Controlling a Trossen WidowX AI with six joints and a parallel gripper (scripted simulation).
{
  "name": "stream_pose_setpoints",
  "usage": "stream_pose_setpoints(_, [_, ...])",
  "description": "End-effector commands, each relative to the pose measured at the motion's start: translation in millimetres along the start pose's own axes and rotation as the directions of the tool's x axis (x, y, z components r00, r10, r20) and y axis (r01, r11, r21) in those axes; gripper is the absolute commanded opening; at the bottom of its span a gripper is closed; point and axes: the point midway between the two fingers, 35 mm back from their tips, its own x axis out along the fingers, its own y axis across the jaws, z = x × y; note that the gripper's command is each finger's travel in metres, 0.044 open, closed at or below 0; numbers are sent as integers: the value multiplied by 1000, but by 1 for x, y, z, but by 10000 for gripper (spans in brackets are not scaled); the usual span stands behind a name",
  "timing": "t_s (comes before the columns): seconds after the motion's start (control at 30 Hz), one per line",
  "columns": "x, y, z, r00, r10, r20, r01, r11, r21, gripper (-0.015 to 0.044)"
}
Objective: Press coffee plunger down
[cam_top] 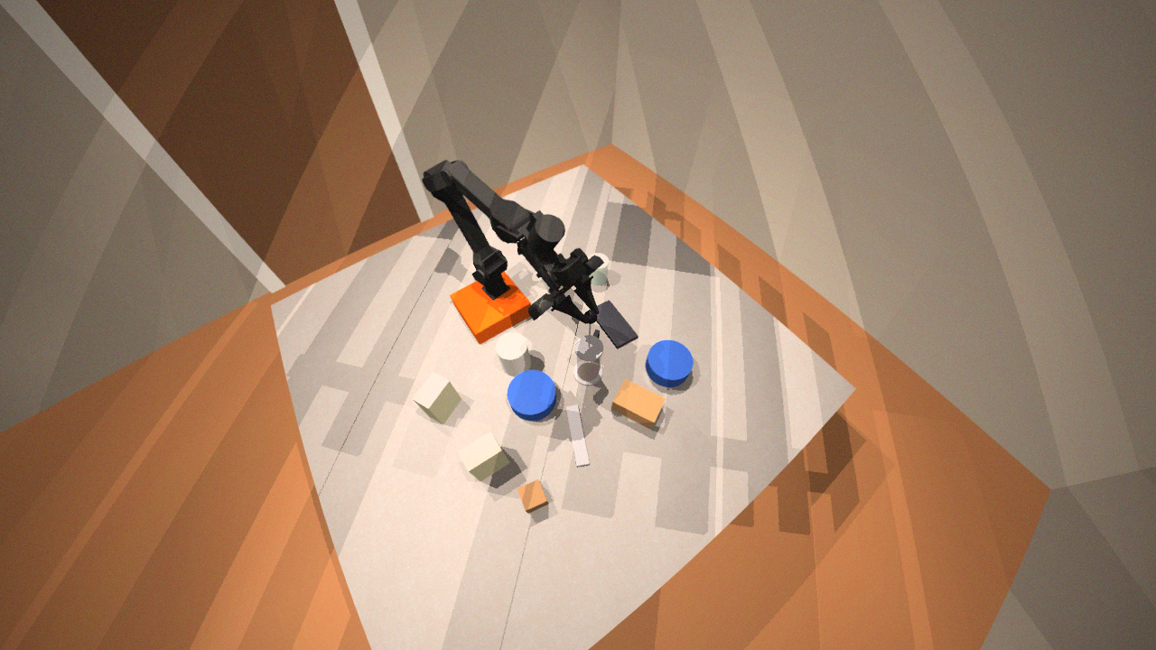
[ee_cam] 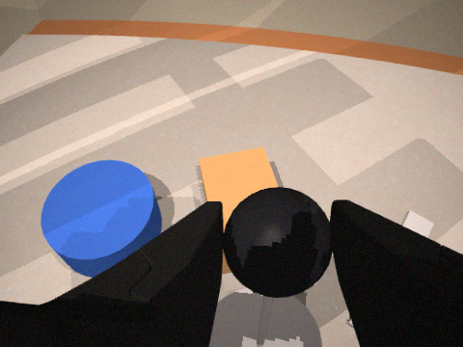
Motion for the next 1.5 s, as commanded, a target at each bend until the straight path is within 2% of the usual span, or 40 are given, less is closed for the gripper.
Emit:
stream_pose_setpoints(0.0, [0, 0, 0, 1000, 1, 0, -1, 1000, -2, 115])
stream_pose_setpoints(1.47, [44, 0, -53, 1000, 1, 1, -1, 1000, -2, 115])
